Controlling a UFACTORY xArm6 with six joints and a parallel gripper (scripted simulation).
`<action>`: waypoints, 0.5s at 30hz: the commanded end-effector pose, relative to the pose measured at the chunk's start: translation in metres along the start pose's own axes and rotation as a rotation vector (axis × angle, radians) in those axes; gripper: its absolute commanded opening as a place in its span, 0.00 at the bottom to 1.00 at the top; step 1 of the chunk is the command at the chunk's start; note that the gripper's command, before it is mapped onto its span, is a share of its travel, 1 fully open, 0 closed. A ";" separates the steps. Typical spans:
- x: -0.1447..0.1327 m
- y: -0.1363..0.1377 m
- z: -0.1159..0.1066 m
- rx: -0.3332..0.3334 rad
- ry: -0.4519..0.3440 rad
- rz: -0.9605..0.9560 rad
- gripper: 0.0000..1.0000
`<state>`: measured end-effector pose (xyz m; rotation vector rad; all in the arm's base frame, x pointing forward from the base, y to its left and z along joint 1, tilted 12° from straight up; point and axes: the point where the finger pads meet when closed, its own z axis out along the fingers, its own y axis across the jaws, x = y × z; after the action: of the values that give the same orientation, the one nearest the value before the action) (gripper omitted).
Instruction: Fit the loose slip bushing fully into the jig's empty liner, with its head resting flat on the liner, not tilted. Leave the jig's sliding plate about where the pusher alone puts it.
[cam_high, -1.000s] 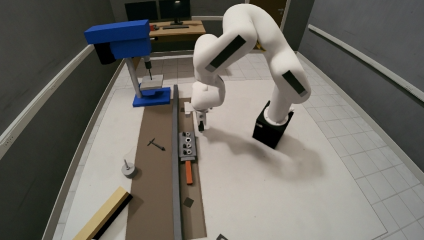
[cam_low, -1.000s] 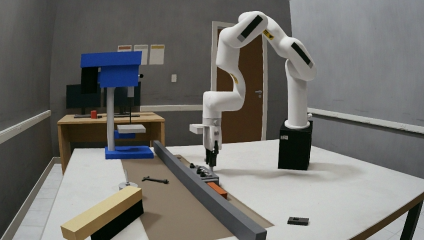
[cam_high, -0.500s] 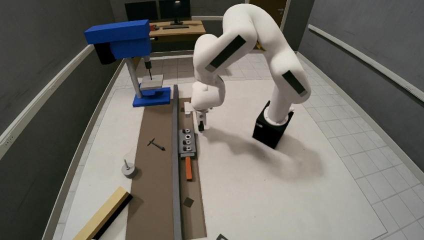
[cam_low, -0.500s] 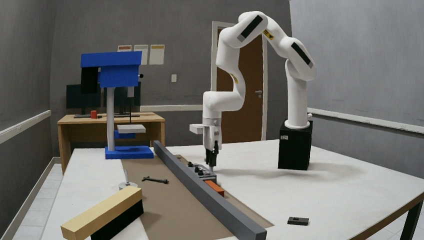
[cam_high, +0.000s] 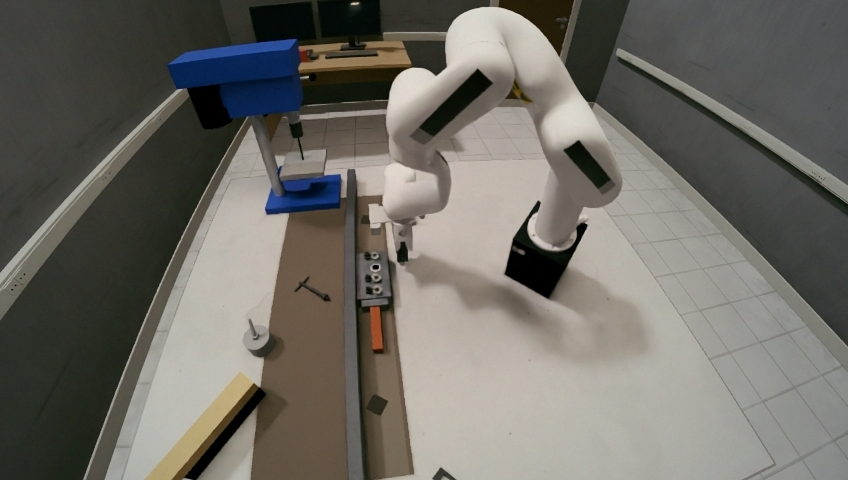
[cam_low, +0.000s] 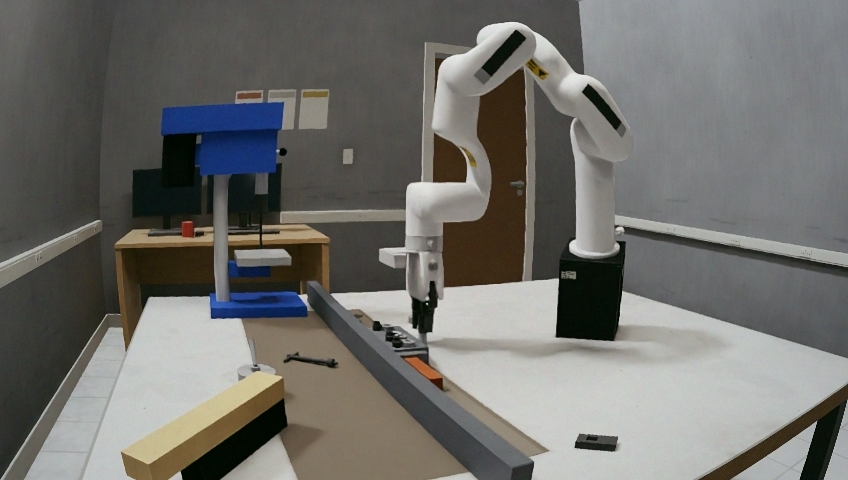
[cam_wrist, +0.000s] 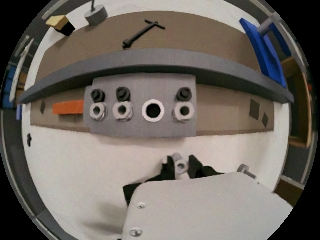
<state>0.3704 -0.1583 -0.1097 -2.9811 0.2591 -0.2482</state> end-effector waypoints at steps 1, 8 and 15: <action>0.002 0.000 -0.003 -0.001 0.003 0.000 0.26; 0.002 0.000 -0.008 -0.001 0.003 0.000 0.26; 0.002 0.000 -0.022 -0.001 0.003 0.000 0.26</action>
<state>0.3681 -0.1601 -0.0960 -2.9815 0.2591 -0.2512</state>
